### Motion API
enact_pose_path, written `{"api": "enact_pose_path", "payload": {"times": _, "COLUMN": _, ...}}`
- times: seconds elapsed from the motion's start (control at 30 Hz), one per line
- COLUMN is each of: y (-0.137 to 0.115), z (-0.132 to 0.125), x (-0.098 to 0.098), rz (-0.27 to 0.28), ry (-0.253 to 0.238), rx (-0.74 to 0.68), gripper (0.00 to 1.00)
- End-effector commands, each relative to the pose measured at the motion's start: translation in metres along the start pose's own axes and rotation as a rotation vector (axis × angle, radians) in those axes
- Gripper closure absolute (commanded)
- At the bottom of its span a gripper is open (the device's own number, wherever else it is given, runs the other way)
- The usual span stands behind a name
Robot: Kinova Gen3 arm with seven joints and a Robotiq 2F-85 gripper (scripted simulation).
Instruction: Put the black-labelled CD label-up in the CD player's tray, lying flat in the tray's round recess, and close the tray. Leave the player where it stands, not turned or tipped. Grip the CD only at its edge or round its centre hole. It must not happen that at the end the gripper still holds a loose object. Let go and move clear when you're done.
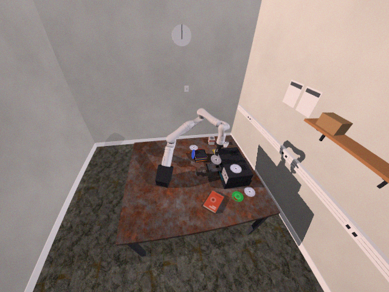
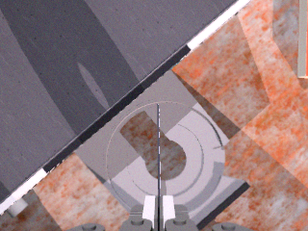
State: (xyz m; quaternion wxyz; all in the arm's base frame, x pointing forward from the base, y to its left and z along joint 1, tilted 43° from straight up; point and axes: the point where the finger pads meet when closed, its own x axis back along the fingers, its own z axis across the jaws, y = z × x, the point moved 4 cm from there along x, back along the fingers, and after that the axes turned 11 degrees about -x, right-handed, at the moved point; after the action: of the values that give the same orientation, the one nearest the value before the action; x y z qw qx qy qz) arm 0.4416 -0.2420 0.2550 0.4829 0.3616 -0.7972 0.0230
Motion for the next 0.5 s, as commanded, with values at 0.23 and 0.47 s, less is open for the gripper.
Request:
{"api": "enact_pose_path", "payload": {"times": 0.23, "y": -0.0017, "z": 0.0073, "x": 0.0012, "rz": -0.004, "ry": -0.034, "rx": -0.004, "gripper": 0.89}}
{"api": "enact_pose_path", "payload": {"times": 0.47, "y": -0.0025, "z": 0.0115, "x": 0.0010, "rz": -0.009, "ry": -0.057, "rx": -0.003, "gripper": 0.89}}
